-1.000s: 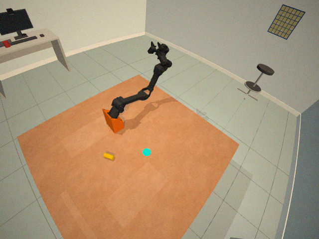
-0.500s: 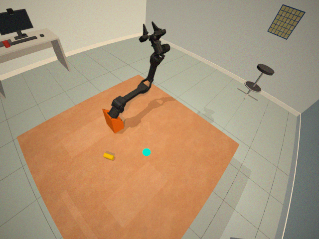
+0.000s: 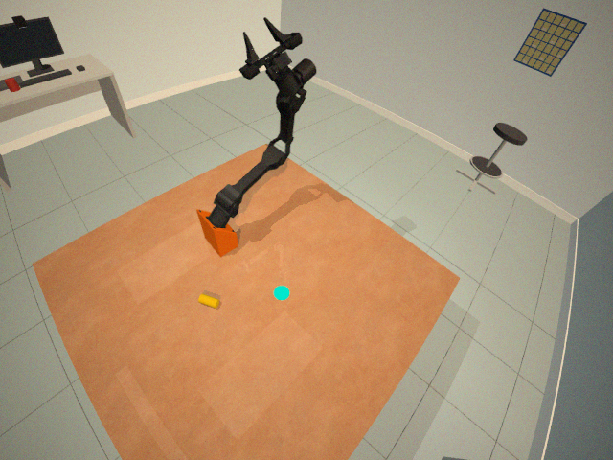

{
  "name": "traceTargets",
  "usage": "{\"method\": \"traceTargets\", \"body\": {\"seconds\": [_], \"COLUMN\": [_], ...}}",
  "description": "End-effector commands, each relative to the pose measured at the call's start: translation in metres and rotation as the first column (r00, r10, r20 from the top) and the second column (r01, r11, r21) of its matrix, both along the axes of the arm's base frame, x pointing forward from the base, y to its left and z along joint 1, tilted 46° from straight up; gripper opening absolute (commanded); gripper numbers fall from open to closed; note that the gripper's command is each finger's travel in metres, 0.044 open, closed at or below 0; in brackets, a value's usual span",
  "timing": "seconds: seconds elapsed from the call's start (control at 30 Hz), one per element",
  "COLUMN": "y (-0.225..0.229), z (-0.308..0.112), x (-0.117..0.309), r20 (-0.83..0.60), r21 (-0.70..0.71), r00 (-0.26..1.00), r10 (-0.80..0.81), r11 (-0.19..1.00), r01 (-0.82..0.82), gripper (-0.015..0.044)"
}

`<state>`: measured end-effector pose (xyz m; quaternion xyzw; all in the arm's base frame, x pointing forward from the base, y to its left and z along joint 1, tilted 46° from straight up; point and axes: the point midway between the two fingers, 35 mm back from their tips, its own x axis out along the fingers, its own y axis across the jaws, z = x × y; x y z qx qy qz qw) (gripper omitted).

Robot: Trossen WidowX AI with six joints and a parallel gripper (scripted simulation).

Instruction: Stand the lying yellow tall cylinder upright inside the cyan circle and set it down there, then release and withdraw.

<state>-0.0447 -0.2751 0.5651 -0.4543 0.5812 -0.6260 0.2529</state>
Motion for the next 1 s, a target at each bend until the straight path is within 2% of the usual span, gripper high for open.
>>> {"method": "traceTargets", "body": {"seconds": [0.0,0.23,0.47,0.7,0.97], "y": [-0.037,-0.096,-0.137,-0.159,-0.161], "z": [-0.03,-0.094,-0.167,-0.245,-0.337], "x": [0.018,0.057,0.098,0.137,0.178], "r20": [-0.015,-0.015,0.033,0.12,0.255], "r21": [0.109,0.314,0.505,0.666,0.797], "r00": [0.997,0.976,0.936,0.885,0.823], "r10": [0.072,0.218,0.35,0.45,0.508], "r11": [0.992,0.928,0.803,0.624,0.371], "r01": [-0.069,-0.203,-0.318,-0.408,-0.476], "gripper": [0.0309,0.0309,0.0309,0.0309,0.0309]}}
